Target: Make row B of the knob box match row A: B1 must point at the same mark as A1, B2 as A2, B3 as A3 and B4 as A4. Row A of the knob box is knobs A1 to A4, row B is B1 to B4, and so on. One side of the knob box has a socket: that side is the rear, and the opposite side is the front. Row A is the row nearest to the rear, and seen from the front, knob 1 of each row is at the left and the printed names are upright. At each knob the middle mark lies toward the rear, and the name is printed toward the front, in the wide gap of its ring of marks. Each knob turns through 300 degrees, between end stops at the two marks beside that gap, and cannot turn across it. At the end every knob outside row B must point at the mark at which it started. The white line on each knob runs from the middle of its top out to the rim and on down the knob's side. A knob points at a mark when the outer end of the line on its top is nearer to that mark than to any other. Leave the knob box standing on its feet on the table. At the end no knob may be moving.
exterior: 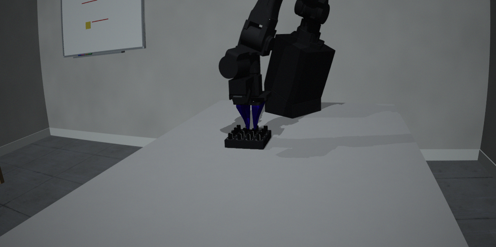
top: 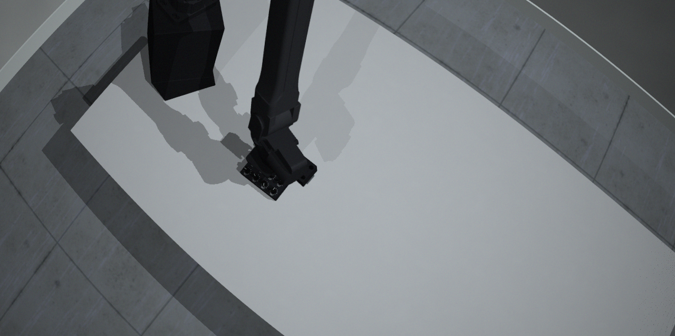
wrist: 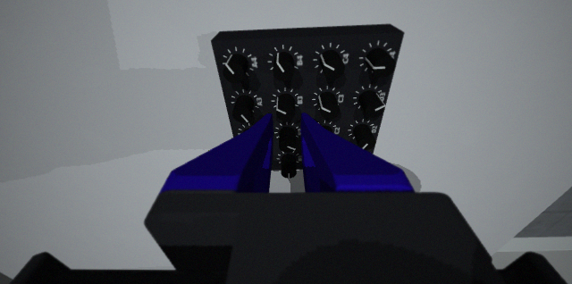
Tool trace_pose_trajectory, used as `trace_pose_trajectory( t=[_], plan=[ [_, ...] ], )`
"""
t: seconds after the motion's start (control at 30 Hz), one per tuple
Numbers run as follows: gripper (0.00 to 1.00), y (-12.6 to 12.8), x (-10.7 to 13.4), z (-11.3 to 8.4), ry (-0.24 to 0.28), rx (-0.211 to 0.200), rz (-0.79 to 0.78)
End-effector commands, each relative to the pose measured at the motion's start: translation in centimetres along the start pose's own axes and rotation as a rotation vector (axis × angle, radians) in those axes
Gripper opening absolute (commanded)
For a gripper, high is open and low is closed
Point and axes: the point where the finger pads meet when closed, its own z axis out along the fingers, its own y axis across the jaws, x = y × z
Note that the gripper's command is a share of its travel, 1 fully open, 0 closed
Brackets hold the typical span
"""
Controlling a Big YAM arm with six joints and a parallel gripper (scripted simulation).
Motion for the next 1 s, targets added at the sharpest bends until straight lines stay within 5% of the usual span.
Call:
trace_pose_trajectory(
  t=[0.0, 0.97],
  plan=[
    [0.18, -0.45, -0.34, 0.23, -0.010, 0.007, -0.001],
    [0.18, -0.64, 0.42, 0.14, -0.006, 0.007, 0.002]
  ],
)
